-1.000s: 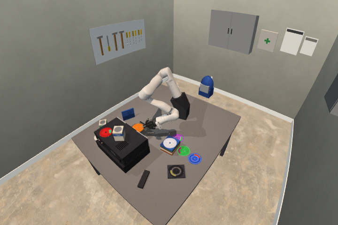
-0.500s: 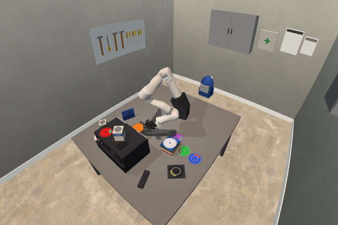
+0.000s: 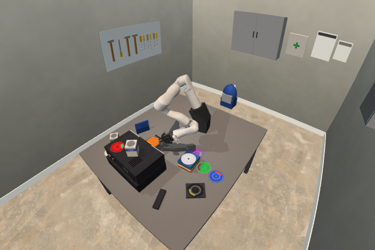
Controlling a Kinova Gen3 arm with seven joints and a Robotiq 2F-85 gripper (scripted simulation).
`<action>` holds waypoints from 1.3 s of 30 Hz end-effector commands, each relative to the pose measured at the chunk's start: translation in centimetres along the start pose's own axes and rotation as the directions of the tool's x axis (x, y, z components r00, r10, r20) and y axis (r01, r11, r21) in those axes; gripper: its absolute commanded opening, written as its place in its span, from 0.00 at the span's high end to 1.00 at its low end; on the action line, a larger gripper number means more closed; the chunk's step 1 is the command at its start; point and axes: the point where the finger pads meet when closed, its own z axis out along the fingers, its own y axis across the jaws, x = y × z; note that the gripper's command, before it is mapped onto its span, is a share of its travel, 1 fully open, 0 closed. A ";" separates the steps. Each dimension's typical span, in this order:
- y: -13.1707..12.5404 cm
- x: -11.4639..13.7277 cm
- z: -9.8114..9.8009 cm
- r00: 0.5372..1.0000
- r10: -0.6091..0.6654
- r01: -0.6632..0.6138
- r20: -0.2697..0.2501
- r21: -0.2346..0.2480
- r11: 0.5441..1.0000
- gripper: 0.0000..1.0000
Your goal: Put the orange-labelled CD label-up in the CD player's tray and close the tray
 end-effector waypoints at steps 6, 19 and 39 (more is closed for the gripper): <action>0.2 0.1 0.0 1.000 0.002 -0.002 -0.001 0.030 1.000 0.76; 0.6 0.1 0.3 1.000 0.002 -0.002 -0.001 0.291 0.957 0.76; 1.0 0.0 0.7 1.000 0.002 -0.001 -0.001 0.531 0.848 0.76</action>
